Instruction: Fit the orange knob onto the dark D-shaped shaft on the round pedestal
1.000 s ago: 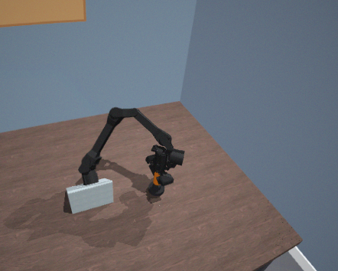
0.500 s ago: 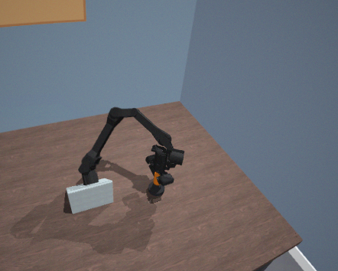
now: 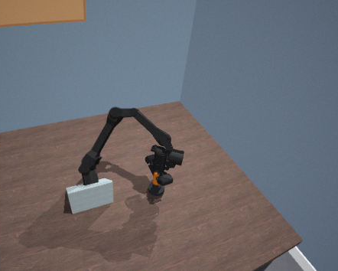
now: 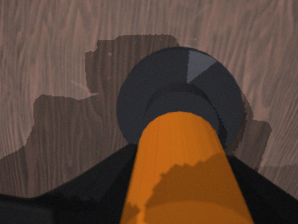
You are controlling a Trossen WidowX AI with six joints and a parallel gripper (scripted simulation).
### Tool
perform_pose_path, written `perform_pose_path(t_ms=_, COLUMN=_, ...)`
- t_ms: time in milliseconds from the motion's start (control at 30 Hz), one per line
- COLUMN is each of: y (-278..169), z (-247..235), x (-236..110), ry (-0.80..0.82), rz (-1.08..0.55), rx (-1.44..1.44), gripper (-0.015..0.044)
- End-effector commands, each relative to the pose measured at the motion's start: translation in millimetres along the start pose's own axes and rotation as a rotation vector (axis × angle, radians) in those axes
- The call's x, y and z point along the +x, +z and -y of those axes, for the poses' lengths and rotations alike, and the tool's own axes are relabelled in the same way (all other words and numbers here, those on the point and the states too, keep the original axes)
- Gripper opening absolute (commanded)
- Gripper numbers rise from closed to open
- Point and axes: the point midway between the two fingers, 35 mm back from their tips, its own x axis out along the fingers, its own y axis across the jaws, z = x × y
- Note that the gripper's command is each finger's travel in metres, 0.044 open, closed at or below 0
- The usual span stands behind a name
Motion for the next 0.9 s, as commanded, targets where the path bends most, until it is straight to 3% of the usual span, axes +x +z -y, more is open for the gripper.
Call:
perform_pose_path(t_ms=0, y=0.9, z=0.3, x=-3.6, ry=-0.003, rz=0.004, rx=-0.031, gripper=0.0000)
perform_pose_path(t_ms=200, y=2.7, z=1.1, x=-3.9, ry=-0.003, rz=0.004, rx=-0.214, gripper=0.0000)
perform_pose_path(t_ms=867, y=5.0, z=2.3, x=-2.1, ry=-0.003, rz=0.004, rx=-0.215, gripper=0.0000)
